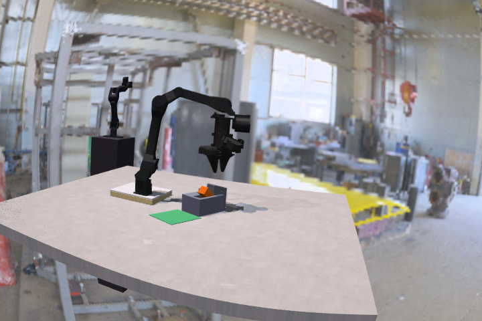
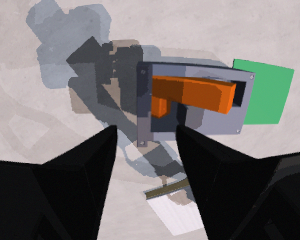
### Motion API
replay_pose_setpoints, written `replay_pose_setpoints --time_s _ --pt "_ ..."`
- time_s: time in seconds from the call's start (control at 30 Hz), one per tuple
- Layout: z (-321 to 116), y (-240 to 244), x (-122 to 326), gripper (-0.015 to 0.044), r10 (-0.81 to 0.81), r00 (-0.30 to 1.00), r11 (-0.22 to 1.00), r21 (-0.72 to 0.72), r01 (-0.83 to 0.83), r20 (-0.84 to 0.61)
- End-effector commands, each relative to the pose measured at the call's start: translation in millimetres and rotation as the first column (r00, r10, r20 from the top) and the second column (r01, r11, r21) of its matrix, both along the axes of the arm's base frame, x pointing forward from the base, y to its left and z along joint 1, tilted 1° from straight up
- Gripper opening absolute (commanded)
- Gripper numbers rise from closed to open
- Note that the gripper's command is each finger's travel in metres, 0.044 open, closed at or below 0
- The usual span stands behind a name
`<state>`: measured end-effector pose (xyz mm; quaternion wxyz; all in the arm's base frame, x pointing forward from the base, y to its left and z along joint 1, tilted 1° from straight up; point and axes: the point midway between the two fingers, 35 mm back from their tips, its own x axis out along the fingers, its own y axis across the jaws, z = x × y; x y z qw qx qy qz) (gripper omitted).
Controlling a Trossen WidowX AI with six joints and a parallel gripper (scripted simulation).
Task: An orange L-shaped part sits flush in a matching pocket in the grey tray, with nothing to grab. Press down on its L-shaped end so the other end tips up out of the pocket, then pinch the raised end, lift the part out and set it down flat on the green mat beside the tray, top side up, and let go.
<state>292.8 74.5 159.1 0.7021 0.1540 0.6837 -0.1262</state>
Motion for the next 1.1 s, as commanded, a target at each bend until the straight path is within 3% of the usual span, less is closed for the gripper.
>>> replay_pose_setpoints --time_s 0.0,0.13,0.27,0.47,0.63,1.07 --pt "0 -4 0 0.0259 0.068 0.998 0.998 -0.003 -0.068 0.003" --pt "0 -18 -3 0.028 0.335 0.942 0.942 -0.016 -0.335 0.007" --pt "0 -34 -7 0.028 0.628 0.778 0.778 -0.031 -0.628 0.007" --pt "0 -58 -14 0.028 0.927 0.374 0.374 -0.049 -0.926 -0.002" --pt "0 -75 -21 0.028 1.0 0.019 0.018 -0.056 -0.998 -0.012" --pt "-17 -75 -21 0.028 1.0 0.005 0.004 -0.056 -0.998 -0.012"
